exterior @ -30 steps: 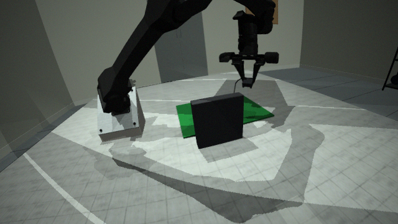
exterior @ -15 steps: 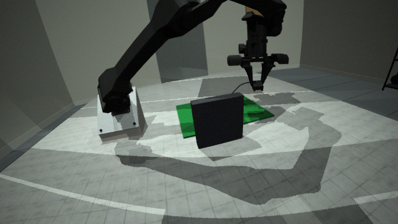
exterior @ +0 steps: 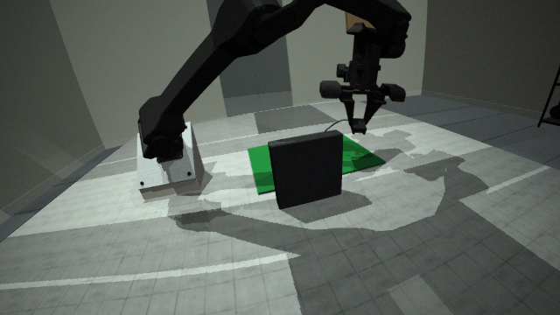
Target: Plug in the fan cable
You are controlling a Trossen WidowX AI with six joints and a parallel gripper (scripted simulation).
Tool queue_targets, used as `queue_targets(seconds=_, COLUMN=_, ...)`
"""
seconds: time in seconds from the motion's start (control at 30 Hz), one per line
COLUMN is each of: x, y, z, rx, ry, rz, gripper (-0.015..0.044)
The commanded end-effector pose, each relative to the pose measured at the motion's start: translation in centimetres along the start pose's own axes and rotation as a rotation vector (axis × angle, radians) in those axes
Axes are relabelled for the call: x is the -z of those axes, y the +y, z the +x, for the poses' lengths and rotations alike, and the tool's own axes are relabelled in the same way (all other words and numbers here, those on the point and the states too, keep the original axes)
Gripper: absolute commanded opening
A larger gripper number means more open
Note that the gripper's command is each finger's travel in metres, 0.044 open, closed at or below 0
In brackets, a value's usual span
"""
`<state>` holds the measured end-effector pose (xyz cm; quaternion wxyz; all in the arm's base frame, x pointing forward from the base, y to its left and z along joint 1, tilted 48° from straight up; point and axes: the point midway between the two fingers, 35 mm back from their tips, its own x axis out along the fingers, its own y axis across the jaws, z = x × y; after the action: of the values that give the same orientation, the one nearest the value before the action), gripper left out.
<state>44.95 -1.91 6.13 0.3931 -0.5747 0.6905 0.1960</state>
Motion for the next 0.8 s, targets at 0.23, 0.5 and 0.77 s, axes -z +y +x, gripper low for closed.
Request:
queue_targets(seconds=0.23, x=0.1, y=0.4, z=1.2, rx=-0.074, ry=-0.135, rz=-0.012, gripper=0.0)
queue_targets(seconds=0.5, x=0.1, y=0.7, z=1.9, rx=-0.117, ry=-0.24, rz=-0.019, gripper=0.0)
queue_targets(seconds=0.77, x=0.1, y=0.8, z=2.4, rx=-0.147, ry=-0.35, rz=-0.025, gripper=0.0)
